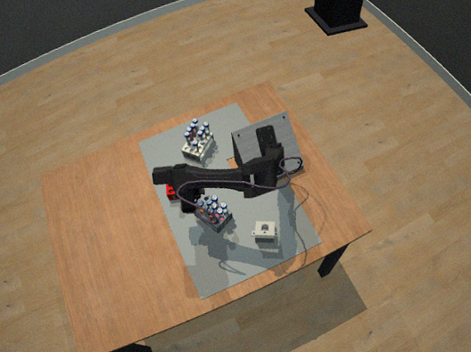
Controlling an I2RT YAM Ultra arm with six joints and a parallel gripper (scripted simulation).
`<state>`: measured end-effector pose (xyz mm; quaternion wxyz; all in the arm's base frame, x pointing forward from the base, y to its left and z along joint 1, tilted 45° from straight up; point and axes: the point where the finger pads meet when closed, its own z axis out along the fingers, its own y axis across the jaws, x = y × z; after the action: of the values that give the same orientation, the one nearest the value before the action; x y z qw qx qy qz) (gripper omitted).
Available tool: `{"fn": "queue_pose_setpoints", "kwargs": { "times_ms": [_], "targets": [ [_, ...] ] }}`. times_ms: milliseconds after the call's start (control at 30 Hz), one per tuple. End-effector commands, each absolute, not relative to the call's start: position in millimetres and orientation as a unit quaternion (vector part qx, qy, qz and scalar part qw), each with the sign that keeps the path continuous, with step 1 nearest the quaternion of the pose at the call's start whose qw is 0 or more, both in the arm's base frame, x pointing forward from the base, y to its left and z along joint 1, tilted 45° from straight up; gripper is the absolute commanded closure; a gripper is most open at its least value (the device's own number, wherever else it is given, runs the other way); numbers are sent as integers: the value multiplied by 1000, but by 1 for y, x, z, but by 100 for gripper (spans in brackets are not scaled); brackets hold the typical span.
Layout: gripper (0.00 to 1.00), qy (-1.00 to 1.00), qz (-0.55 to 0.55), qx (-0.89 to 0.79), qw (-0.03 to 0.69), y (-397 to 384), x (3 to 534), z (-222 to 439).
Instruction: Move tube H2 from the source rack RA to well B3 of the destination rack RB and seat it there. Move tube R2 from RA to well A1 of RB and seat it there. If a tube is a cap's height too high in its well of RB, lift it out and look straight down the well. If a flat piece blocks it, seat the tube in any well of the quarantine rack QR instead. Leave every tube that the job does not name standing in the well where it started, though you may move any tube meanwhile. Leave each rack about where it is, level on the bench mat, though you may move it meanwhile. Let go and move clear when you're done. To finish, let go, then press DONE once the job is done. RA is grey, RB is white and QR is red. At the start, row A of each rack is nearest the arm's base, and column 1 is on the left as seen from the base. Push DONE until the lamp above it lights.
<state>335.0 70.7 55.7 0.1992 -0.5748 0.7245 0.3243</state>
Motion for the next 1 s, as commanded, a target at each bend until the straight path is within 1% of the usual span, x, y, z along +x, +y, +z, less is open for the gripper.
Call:
{"fn": "queue_pose_setpoints", "kwargs": {
  "times_ms": [0, 967],
  "targets": [
    [100, 726, 318, -570, 216, 60, 342, 69],
    [100, 728, 313, -573, 211, 39, 340, 85]
  ]
}}
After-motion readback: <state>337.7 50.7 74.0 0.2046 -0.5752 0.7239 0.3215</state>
